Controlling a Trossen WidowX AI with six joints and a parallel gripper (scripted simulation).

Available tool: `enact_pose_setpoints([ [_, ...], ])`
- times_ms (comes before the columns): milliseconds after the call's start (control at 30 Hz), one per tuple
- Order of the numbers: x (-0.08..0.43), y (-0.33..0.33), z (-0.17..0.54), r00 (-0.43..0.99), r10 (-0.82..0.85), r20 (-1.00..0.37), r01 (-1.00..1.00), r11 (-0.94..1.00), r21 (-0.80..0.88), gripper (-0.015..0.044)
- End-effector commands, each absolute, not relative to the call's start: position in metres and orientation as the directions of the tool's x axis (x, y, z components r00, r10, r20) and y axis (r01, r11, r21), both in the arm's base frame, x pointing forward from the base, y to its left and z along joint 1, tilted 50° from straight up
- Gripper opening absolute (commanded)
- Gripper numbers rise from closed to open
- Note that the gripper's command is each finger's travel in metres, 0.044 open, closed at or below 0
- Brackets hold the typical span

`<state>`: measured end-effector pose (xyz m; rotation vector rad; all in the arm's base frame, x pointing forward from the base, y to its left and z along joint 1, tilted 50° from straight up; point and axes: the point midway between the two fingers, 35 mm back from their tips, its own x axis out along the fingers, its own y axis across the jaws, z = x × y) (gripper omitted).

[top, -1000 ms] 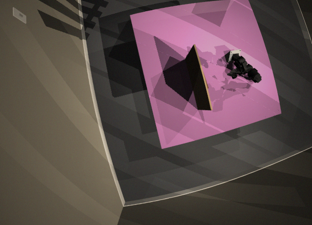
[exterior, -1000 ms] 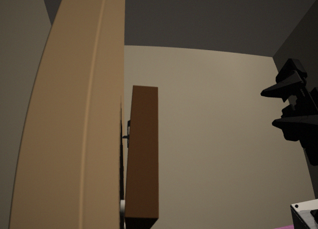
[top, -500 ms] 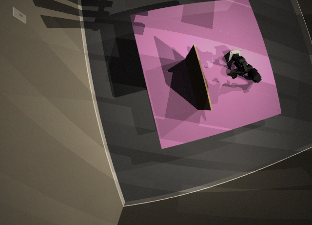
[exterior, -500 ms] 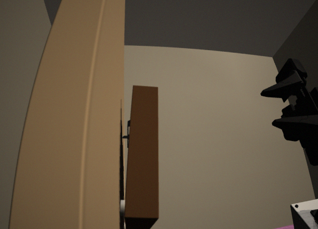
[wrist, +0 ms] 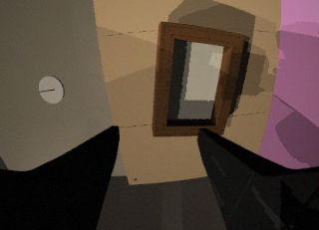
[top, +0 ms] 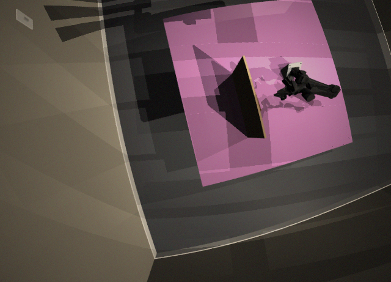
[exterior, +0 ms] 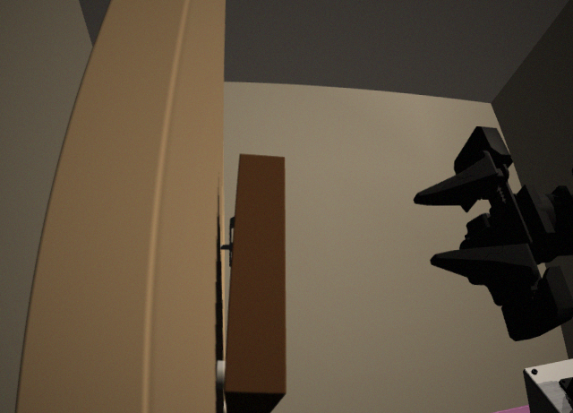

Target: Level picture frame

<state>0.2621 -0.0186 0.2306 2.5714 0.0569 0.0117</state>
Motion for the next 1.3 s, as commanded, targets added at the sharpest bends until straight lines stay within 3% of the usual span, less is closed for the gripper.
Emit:
enact_pose_setpoints([
  [0, 0.271, -0.009, 0.223, 0.999, 0.040, -0.003, 0.036, -0.845, 0.533, 0.0260],
  [567, 0.275, -0.010, 0.222, 0.999, 0.040, -0.003, 0.036, -0.845, 0.533, 0.0260],
  [967, 0.347, -0.007, 0.223, 0.999, 0.040, 0.001, 0.033, -0.845, 0.533, 0.0260],
  [1267, 0.351, -0.006, 0.222, 0.999, 0.040, 0.002, 0.033, -0.845, 0.533, 0.0260],
])
